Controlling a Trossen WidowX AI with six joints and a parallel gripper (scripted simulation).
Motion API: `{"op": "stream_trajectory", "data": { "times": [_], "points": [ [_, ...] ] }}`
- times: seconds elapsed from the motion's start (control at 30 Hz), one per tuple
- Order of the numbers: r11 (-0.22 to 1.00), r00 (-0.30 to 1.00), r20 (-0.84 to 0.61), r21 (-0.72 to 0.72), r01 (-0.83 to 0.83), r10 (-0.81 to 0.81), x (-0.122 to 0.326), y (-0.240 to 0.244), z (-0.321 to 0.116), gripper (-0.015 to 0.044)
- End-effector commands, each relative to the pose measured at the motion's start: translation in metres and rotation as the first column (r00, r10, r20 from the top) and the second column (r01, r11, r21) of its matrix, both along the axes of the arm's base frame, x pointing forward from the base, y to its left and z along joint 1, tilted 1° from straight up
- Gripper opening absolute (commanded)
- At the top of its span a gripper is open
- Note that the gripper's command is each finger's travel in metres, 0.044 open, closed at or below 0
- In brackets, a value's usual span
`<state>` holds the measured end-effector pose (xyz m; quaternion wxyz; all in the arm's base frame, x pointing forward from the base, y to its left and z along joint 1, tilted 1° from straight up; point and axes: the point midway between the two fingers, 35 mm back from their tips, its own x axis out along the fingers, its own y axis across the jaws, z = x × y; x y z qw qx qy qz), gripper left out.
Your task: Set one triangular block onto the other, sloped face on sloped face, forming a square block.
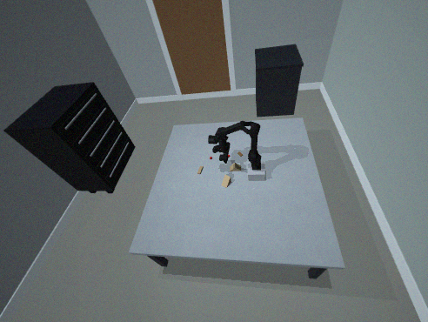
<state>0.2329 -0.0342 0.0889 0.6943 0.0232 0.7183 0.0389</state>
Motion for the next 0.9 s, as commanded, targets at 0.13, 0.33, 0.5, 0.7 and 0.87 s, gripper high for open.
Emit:
{"op": "stream_trajectory", "data": {
  "times": [0.13, 0.33, 0.5, 0.7, 0.87],
  "points": [
    [0.998, 0.938, -0.346, -0.051, -0.046, 0.026, 0.018, 0.002, -0.021, 0.044],
    [0.989, 0.819, -0.573, -0.094, -0.117, 0.042, 0.03, 0.006, -0.041, 0.044],
    [0.987, 0.802, -0.595, -0.099, -0.126, 0.043, 0.031, 0.006, -0.043, 0.044],
    [0.987, 0.794, -0.607, -0.099, -0.125, 0.04, 0.019, 0.004, -0.062, 0.044],
    [0.987, 0.781, -0.623, -0.098, -0.123, 0.035, -0.002, 0.002, -0.087, 0.044]
  ]
}}
